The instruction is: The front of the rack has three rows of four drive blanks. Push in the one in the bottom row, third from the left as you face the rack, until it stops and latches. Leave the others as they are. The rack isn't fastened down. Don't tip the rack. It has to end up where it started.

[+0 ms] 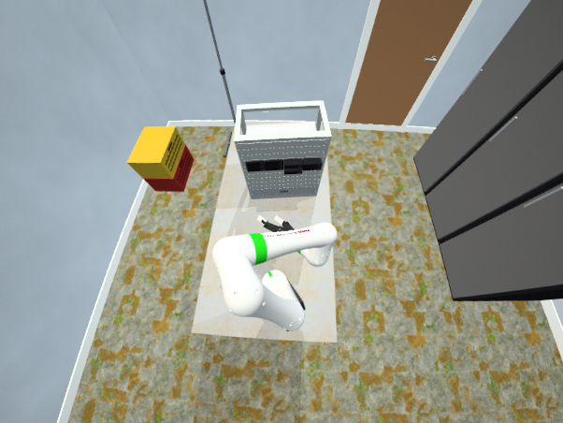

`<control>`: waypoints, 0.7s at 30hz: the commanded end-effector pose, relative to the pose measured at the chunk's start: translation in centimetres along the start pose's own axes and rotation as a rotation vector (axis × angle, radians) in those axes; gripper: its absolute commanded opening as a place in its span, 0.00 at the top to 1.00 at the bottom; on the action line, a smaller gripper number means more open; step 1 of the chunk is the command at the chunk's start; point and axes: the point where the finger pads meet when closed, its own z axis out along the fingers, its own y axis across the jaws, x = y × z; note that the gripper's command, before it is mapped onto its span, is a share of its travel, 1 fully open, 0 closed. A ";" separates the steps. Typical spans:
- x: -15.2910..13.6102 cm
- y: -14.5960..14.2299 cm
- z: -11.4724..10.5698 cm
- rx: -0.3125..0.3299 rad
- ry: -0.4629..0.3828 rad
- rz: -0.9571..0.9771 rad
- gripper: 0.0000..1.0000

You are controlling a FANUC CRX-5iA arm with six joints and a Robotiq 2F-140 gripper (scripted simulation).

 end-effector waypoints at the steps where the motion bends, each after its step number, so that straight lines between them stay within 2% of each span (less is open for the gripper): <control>1: -2.5 -1.2 -0.5 0.060 -0.078 0.102 0.00; 11: -8.1 -3.4 -3.0 0.121 -0.287 0.320 0.00; 13: -9.2 -3.8 -3.6 0.126 -0.330 0.362 0.00; 15: -9.2 -3.8 -3.6 0.126 -0.330 0.362 0.00; 21: -12.3 -4.8 -5.8 0.129 -0.458 0.480 0.00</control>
